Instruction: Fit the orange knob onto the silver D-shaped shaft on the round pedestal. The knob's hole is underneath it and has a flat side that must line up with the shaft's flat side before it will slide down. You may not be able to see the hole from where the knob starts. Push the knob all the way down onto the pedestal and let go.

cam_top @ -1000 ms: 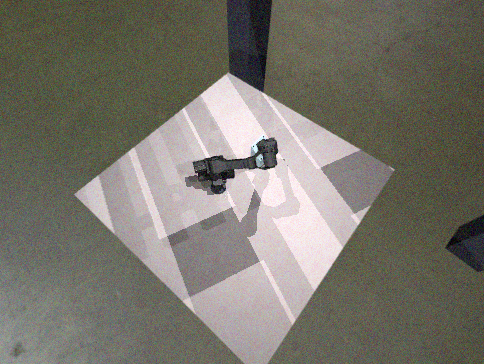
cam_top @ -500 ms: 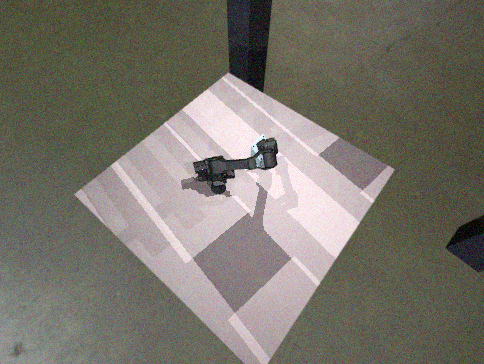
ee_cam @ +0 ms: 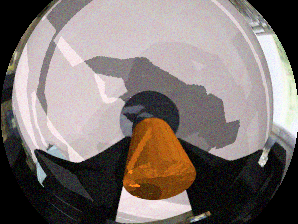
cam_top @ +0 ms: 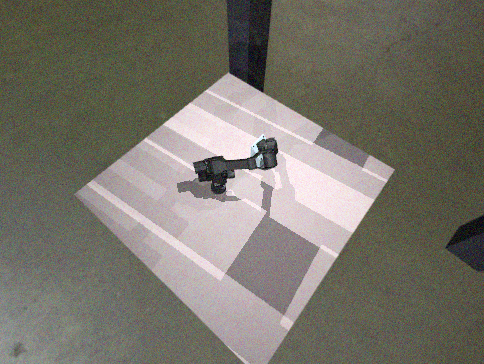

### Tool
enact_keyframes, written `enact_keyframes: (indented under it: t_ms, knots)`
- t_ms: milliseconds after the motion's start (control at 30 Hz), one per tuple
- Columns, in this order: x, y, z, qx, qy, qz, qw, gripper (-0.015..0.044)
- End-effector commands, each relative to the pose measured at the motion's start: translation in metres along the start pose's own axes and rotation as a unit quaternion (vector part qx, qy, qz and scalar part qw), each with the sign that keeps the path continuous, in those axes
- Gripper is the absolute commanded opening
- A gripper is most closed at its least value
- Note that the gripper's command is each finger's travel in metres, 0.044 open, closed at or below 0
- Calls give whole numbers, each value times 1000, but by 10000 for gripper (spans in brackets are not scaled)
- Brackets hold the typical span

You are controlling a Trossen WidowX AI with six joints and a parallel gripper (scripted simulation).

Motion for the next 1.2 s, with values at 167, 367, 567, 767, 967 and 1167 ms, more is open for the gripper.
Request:
enact_keyframes:
  t_ms: [167, 367, 567, 767, 967, 1167]
  knots:
    - [0, 0, 1, 0, -1, 15, 1000, 0]
    - [0, 0, 1, 0, -1, 31, 1000, 0]
    - [0, 0, 1, 0, -1, -4, 1000, 0]
    - [0, 0, -3, 0, -1, 7, 1000, 0]
    - [0, 0, -7, 0, -1, -5, 1000, 0]
    - [0, -2, -3, 0, -1, -18, 1000, 0]
Point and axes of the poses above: the point midway between the two fingers, 35 mm back from their tips, its own z axis out along the fingers, its own y axis across the jaws, x = y × z, the point moved 1 cm from there along -z, back along the fingers, and after that the axes turned 5 degrees about -z, right-handed, at the moved point
